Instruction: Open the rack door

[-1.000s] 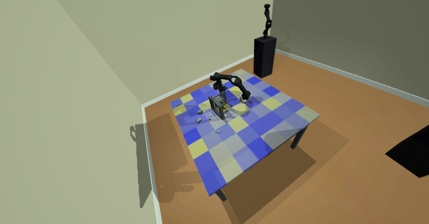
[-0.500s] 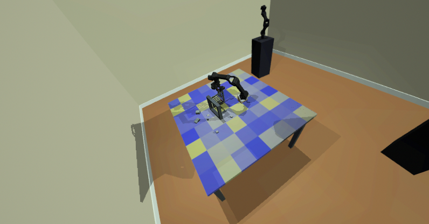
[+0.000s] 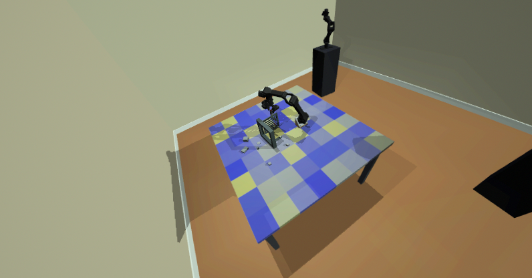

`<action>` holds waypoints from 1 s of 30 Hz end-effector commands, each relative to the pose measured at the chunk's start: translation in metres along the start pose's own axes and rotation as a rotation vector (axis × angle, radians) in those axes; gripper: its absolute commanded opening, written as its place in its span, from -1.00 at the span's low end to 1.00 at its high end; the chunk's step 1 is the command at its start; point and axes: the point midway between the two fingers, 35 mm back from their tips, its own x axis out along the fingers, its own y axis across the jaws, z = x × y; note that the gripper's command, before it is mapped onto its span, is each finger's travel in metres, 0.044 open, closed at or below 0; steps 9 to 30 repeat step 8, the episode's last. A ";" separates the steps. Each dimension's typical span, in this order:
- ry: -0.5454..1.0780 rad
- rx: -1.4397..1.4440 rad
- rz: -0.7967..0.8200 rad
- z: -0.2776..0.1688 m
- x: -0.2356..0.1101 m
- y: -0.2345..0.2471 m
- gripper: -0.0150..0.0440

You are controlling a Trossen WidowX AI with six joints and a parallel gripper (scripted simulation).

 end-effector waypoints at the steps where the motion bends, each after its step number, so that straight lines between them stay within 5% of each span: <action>1: -0.004 0.011 -0.018 0.000 -0.010 0.000 0.51; 30: -0.012 0.023 -0.036 -0.001 -0.023 0.000 0.51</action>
